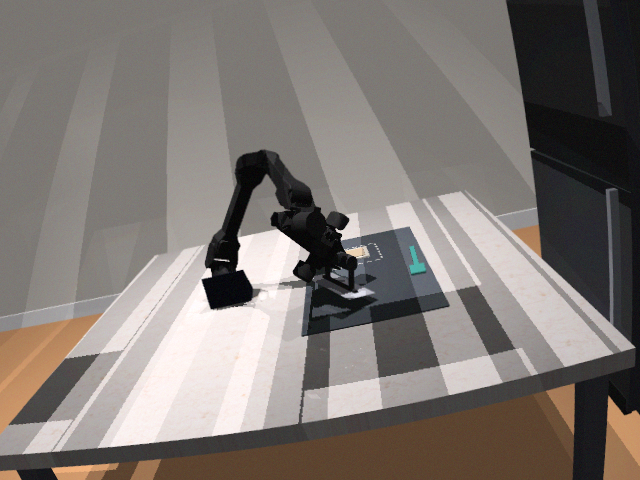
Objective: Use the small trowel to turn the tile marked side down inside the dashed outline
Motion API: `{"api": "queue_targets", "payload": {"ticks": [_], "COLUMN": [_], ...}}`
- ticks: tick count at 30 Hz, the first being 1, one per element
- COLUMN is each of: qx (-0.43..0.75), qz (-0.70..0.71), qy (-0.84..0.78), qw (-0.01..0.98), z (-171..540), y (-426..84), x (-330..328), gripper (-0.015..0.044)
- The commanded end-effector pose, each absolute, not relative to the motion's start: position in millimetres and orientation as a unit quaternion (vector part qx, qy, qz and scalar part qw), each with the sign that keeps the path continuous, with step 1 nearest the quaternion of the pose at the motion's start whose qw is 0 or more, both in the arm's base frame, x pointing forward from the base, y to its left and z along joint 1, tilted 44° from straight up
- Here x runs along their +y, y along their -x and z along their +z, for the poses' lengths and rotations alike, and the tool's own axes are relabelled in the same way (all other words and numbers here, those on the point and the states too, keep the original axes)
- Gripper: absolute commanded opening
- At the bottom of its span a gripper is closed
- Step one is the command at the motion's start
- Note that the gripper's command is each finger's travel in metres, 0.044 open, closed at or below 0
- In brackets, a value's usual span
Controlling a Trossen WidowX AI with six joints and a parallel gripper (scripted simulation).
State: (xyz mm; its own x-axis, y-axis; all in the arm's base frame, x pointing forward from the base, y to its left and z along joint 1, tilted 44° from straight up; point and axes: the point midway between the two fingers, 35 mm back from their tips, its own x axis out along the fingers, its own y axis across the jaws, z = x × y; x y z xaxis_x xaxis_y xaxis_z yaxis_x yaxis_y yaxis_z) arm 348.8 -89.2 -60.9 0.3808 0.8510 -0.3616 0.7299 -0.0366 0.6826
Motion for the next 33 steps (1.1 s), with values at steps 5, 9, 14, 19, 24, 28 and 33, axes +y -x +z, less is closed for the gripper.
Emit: {"api": "queue_targets", "payload": {"ticks": [5,9,14,19,24,28,33], "qx": [0.536,0.526,0.51,0.494,0.493,0.493,0.493], "qz": [0.123,0.145,0.171,0.19,0.191,0.191,0.19], "qy": [-0.717,-0.72,-0.724,-0.728,-0.728,-0.728,-0.728], "qw": [0.427,0.429,0.432,0.437,0.437,0.437,0.437], "z": [-67.3,-69.6,-72.3,-74.5,-74.8,-79.0,-85.2], "y": [-343.6,-341.0,-338.4,-336.6,-336.5,-336.1,-335.2], "x": [-99.6,-103.8,-109.7,-115.3,-115.3,-111.8,-106.5], "gripper": [0.0,0.0,0.0,0.0,0.0,0.0,0.0]}}
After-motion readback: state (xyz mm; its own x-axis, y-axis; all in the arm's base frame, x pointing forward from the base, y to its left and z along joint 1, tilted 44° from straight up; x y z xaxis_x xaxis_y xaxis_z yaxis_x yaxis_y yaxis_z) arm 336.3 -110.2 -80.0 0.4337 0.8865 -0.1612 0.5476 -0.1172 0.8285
